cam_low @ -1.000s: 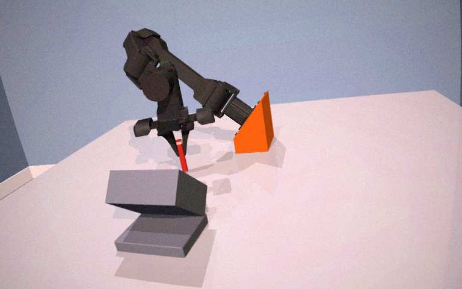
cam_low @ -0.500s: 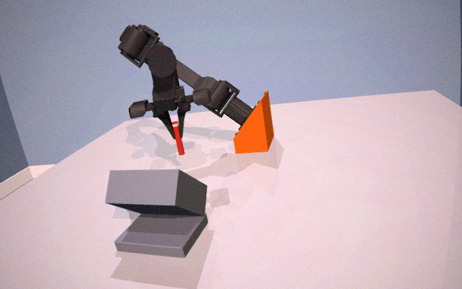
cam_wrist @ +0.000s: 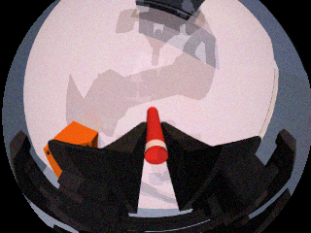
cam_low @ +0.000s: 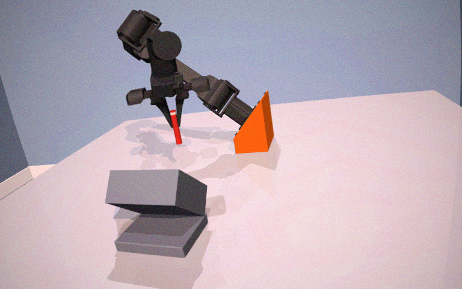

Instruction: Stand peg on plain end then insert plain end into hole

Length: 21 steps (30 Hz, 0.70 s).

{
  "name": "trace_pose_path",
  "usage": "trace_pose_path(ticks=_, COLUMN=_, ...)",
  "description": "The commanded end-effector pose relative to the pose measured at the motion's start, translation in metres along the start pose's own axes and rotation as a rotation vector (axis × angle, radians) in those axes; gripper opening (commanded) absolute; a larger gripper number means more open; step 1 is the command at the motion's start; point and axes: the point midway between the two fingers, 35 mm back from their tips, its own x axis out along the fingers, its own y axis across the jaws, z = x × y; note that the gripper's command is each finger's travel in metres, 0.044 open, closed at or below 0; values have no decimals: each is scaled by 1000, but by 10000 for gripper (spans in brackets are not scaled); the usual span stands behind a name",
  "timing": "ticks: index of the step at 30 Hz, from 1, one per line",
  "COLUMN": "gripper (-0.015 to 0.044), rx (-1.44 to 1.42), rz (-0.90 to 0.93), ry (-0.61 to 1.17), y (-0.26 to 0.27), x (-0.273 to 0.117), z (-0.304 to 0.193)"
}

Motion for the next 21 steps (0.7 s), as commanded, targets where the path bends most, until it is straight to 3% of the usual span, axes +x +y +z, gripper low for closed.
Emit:
trace_pose_path(ticks=1, gripper=0, rx=-25, rz=-9, ry=-24, y=1, x=-2, z=6)
trace_pose_path(ticks=21, gripper=0, rx=-154, rz=-56, ry=-147, y=6, x=-7, z=37)
